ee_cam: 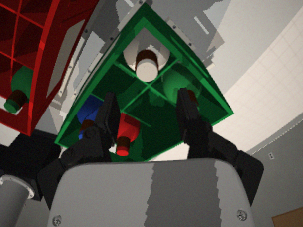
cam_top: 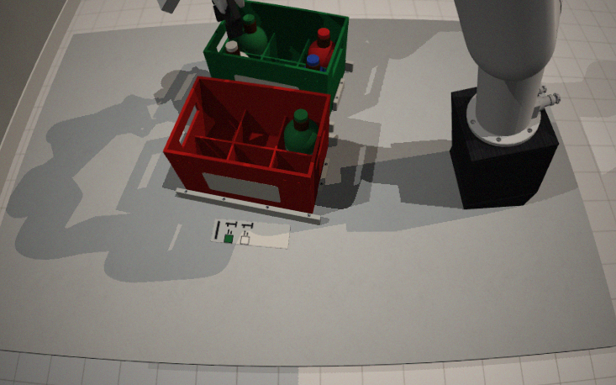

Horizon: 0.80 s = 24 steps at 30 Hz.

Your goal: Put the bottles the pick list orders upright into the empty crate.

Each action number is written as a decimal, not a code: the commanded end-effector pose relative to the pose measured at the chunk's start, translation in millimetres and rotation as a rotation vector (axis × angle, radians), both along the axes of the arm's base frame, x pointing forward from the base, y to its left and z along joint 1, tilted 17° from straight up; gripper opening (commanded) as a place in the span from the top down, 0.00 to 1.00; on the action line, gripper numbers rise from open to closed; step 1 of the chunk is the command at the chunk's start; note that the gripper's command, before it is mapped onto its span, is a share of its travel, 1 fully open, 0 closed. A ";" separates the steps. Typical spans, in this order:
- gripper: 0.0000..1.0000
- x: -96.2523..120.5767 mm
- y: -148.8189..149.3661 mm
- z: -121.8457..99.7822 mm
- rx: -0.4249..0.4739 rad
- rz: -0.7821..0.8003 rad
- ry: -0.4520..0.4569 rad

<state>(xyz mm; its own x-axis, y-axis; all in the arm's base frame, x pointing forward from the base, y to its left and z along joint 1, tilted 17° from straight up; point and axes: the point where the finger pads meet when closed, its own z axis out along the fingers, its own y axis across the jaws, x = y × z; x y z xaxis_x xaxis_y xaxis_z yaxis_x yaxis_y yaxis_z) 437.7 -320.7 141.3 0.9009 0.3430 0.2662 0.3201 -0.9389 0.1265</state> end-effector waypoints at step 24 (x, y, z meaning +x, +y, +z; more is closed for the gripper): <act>0.35 10.2 -2.3 -28.1 -0.003 -0.001 -0.004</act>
<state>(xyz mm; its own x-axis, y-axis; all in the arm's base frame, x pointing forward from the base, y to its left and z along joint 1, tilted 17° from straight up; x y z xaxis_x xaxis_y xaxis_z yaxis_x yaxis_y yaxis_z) 445.7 -321.7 115.9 0.9007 0.3429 0.2666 0.3198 -0.9389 0.1273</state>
